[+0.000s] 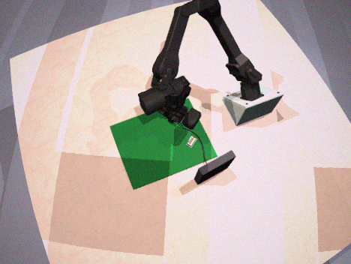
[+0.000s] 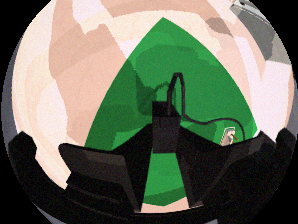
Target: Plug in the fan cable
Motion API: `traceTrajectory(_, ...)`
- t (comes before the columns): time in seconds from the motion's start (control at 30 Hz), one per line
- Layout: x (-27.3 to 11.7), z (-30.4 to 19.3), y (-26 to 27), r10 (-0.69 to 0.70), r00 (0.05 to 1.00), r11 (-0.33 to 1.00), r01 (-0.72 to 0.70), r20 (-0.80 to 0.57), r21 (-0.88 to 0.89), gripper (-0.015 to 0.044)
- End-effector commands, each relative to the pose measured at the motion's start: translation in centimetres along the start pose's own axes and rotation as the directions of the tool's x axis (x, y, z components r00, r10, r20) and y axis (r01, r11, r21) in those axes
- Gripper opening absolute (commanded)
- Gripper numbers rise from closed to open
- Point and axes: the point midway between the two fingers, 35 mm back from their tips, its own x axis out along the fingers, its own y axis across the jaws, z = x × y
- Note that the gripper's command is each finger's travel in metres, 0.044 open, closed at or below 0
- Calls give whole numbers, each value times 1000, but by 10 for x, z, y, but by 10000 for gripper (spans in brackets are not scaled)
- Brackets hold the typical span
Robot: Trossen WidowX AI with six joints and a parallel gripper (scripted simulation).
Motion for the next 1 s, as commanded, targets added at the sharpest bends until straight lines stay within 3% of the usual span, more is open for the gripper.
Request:
traceTrajectory(0.0, -11, -1, 0, -1, 1000, 1000, 1, -1, 0, 0)
traceTrajectory(0.1, -47, -1, 0, 2, 1000, 1000, -2, -2, -3, 0)
traceTrajectory(0.37, -49, -2, -1, 3, 1000, 1000, -3, -2, -27, 0)
traceTrajectory(0.67, -49, -6, -11, 0, 1000, 945, -2, -4, -328, 0)
traceTrajectory(0.97, -50, -11, -21, -2, 1000, 798, -2, -6, -603, 0)
